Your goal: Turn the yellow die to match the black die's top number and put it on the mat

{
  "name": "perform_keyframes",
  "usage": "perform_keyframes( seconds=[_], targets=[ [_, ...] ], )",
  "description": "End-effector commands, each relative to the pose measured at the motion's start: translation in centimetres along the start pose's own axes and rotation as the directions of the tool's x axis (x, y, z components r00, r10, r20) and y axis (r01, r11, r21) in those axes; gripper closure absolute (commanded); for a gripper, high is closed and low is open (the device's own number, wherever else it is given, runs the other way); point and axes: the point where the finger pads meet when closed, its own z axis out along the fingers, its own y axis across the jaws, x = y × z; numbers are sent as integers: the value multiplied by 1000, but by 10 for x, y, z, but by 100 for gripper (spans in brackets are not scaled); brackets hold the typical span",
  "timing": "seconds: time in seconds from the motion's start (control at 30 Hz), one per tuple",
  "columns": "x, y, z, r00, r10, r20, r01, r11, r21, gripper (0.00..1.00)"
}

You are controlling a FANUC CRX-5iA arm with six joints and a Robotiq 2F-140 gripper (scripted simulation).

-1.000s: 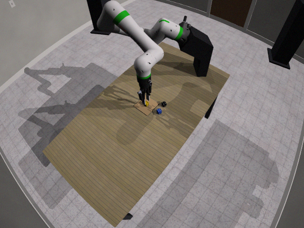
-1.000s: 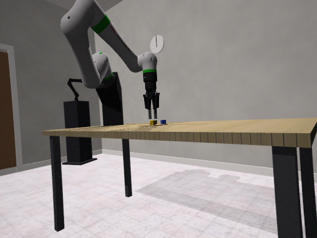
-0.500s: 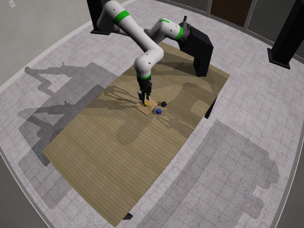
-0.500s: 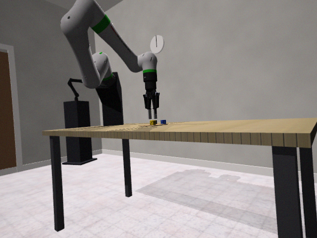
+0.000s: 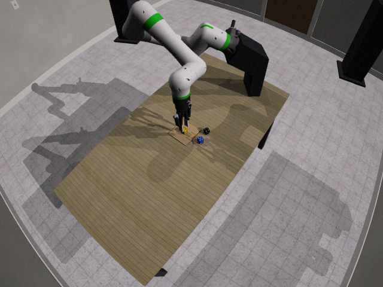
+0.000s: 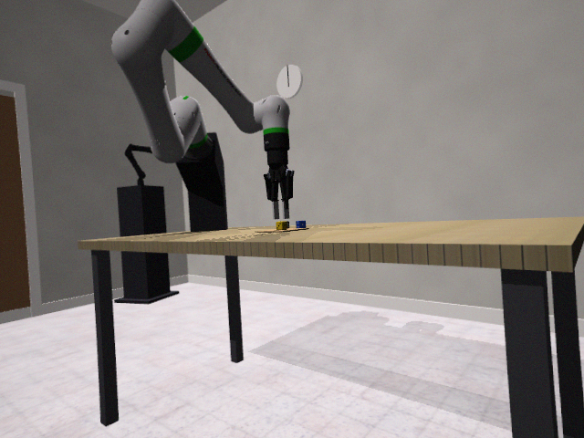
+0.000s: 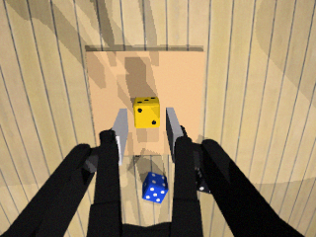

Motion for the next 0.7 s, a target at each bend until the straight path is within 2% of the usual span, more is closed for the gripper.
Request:
perform_keyframes(
  seconds=[0.0, 0.33, 0.67],
  targets=[
    [0, 0, 0, 1000, 0, 0, 0, 1000, 0, 72],
    [0, 0, -15, 1000, 0, 0, 0, 1000, 0, 72],
    [0, 0, -40, 1000, 0, 0, 0, 1000, 0, 72]
  ],
)
